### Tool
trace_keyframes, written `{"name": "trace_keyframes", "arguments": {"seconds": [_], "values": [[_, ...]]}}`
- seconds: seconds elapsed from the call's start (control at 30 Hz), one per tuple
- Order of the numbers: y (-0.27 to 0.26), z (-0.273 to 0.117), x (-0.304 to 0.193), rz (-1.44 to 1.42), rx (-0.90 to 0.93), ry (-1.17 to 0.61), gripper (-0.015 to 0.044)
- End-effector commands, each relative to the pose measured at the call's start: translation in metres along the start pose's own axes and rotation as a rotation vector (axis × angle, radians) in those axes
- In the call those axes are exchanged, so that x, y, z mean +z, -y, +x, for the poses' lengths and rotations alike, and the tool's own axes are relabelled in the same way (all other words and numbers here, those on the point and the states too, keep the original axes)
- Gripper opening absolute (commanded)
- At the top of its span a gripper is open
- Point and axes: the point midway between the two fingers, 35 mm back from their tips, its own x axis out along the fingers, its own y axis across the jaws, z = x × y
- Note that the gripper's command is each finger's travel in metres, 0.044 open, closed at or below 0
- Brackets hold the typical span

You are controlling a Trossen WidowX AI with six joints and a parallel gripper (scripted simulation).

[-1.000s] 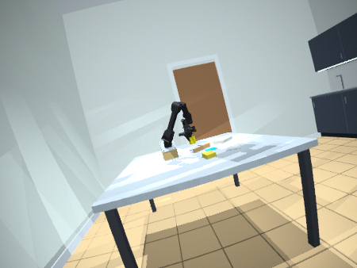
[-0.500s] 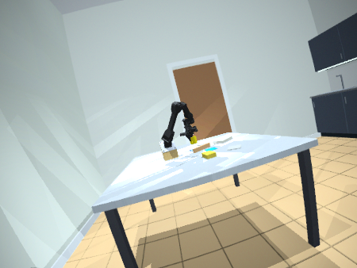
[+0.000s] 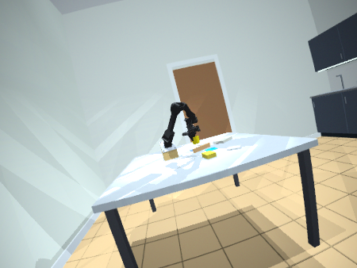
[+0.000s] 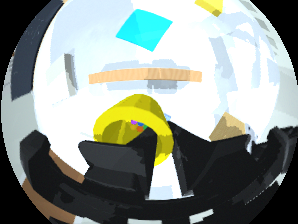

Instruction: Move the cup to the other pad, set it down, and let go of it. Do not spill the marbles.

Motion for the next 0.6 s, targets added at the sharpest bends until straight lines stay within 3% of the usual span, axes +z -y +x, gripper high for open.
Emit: {"name": "trace_keyframes", "arguments": {"seconds": [0.0,0.57], "values": [[0.0,-0.002,0.012,0.0,0.005,0.002,0.0],[0.001,-0.001,0.055,0.001,0.004,0.004,0.0]]}}
